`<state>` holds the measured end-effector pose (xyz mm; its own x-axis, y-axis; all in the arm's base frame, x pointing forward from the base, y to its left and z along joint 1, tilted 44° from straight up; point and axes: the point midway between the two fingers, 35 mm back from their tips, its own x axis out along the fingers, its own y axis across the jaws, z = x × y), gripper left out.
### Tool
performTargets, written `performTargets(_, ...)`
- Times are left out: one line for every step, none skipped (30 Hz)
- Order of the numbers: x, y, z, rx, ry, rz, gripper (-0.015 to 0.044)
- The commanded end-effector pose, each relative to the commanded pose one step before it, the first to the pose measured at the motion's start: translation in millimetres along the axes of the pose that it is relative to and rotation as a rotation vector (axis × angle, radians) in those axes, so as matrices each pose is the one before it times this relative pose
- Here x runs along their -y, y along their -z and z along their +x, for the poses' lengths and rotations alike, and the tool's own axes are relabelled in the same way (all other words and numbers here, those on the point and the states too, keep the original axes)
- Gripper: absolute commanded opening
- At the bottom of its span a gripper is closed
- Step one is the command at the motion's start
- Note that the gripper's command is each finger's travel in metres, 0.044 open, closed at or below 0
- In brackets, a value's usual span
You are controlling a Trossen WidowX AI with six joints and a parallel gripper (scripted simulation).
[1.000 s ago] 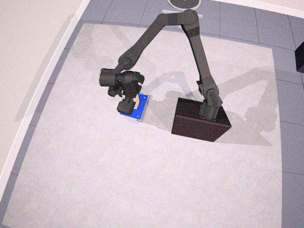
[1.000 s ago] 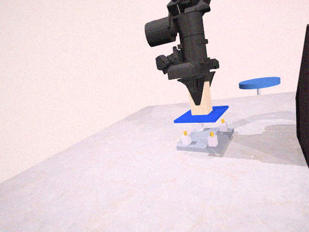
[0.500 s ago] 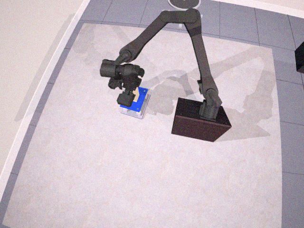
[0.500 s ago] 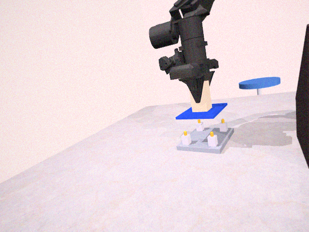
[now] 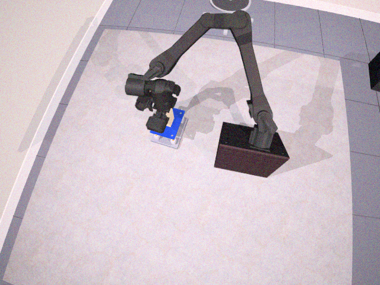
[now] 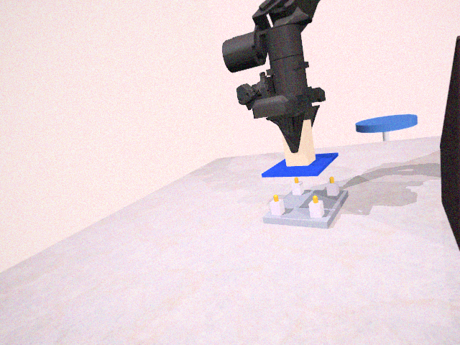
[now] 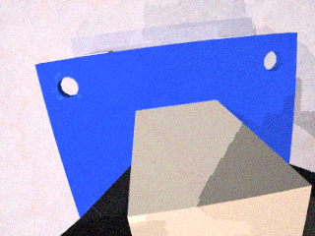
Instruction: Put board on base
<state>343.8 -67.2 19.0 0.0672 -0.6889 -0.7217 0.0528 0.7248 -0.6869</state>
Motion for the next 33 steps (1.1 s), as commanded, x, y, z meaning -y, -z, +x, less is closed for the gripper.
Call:
performTargets(0.12,0.04,1.46,-0.00075,-0.00045,0.0011,0.0000)
performTargets(0.40,-0.20,0.82,0.00001,0.00004,0.0000,0.0000)
performTargets(0.47,-0.23,0.91,0.00001,0.00005,-0.0002,0.0000)
performTargets(0.49,-0.22,0.92,0.00001,0.00006,-0.0004,0.0000)
performTargets(0.59,-0.25,1.11,0.00001,0.00007,-0.0004,0.0000)
performTargets(0.63,-0.23,1.16,0.00001,0.00008,-0.0003,0.0000)
performTargets(0.59,-0.20,1.13,0.00001,0.00008,-0.0003,0.0000)
performTargets(0.64,-0.19,1.37,0.00001,0.00010,-0.0003,0.0000)
performTargets(0.55,-0.14,1.36,0.00001,0.00010,-0.0003,0.0000)
performTargets(0.40,-0.08,1.27,0.00000,0.00008,-0.0003,0.0000)
performTargets(0.25,-0.02,1.22,0.00000,0.00007,-0.0004,0.0000)
performTargets(0.11,0.03,1.21,0.00000,0.00007,-0.0005,0.0000)
performTargets(0.00,0.07,1.23,-0.00001,0.00006,-0.0006,0.0000)
performTargets(-0.09,0.11,1.23,-0.00001,0.00006,-0.0007,0.0000)
performTargets(-0.15,0.14,1.21,-0.00001,0.00005,-0.0008,0.0000)
performTargets(-0.18,0.18,1.18,-0.00001,0.00005,-0.0008,0.0000)
performTargets(-0.18,0.21,1.14,-0.00001,0.00005,-0.0007,0.0000)
performTargets(-0.17,0.22,1.11,-0.00001,0.00004,-0.0006,0.0000)
performTargets(-0.14,0.21,1.10,-0.00001,0.00004,-0.0005,0.0000)
performTargets(-0.11,0.18,1.10,-0.00001,0.00004,-0.0003,0.0000)
performTargets(-0.07,0.13,1.10,-0.00001,0.00005,-0.0001,0.0000)
performTargets(-0.04,0.08,1.11,-0.00001,0.00005,0.0000,0.0000)
performTargets(-0.01,0.02,1.11,0.00000,0.00005,0.0001,0.0000)
performTargets(0.01,-0.01,1.11,0.00000,0.00005,0.0002,0.0000)
performTargets(0.02,-0.04,1.11,0.00000,0.00005,0.0002,0.0000)
performTargets(0.03,-0.05,1.11,0.00000,0.00005,0.0002,0.0000)
performTargets(0.02,-0.04,1.10,0.00000,0.00005,0.0002,0.0000)
performTargets(0.01,-0.04,0.95,0.00000,0.00004,0.0001,0.0000)
performTargets(-0.01,-0.05,0.92,0.00000,0.00004,0.0001,0.0000)
performTargets(-0.02,-0.07,0.61,0.00000,0.00003,0.0000,0.0000)
performTargets(0.24,-0.28,-0.85,0.00086,0.00011,0.0018,0.0000)
performTargets(0.24,-0.28,-0.85,0.00086,0.00010,0.0018,0.0000)
performTargets(0.24,-0.28,-0.85,0.00087,0.00010,0.0018,0.0000)
